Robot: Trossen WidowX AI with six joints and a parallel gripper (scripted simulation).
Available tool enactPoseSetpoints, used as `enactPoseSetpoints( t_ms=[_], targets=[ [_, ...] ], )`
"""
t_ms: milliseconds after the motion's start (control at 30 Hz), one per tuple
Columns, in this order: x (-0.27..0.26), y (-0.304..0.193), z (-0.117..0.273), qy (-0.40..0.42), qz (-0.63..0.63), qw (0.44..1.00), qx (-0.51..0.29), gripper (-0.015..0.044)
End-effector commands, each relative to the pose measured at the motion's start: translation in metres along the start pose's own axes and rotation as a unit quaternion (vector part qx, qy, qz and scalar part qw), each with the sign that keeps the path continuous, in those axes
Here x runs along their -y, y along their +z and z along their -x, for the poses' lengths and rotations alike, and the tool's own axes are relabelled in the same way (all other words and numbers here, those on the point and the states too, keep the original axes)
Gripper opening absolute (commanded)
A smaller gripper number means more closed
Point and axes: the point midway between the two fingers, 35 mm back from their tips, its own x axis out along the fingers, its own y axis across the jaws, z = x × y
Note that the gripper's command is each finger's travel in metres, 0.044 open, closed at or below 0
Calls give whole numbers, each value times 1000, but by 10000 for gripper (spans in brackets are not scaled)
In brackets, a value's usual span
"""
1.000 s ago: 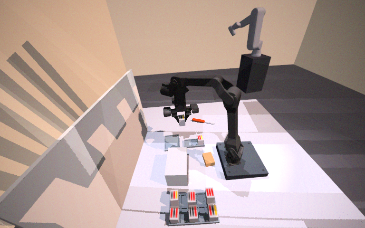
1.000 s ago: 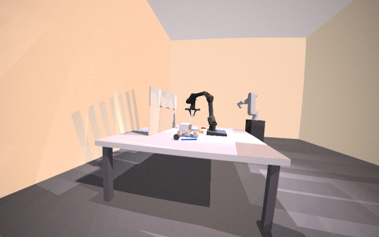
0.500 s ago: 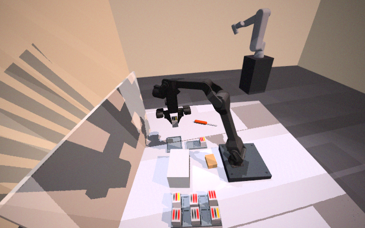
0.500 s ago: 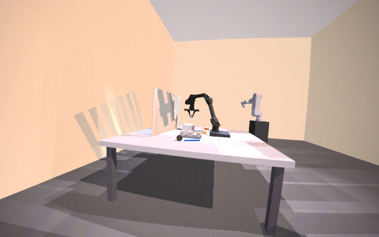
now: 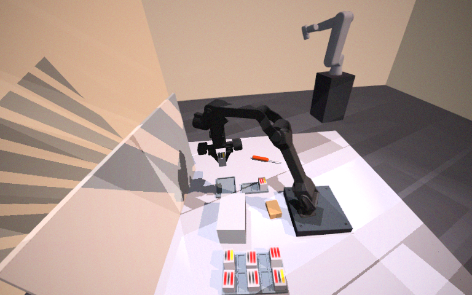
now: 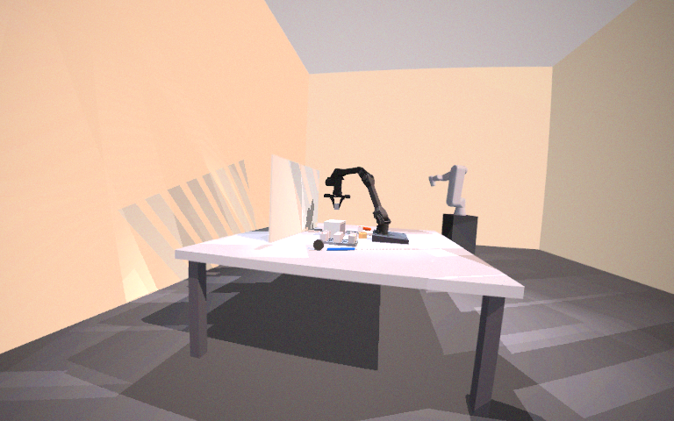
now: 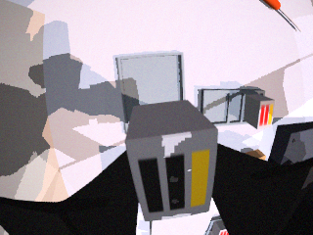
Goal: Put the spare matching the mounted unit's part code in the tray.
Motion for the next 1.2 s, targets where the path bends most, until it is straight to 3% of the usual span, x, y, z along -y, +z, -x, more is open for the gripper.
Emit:
enactPoseSetpoints(
  t_ms=[0,1167],
  targets=[
    [-1,0,-5,-2,-2,1000,-4,0],
    [-5,2,-31,-2,-2,1000,-3,0]
  ],
)
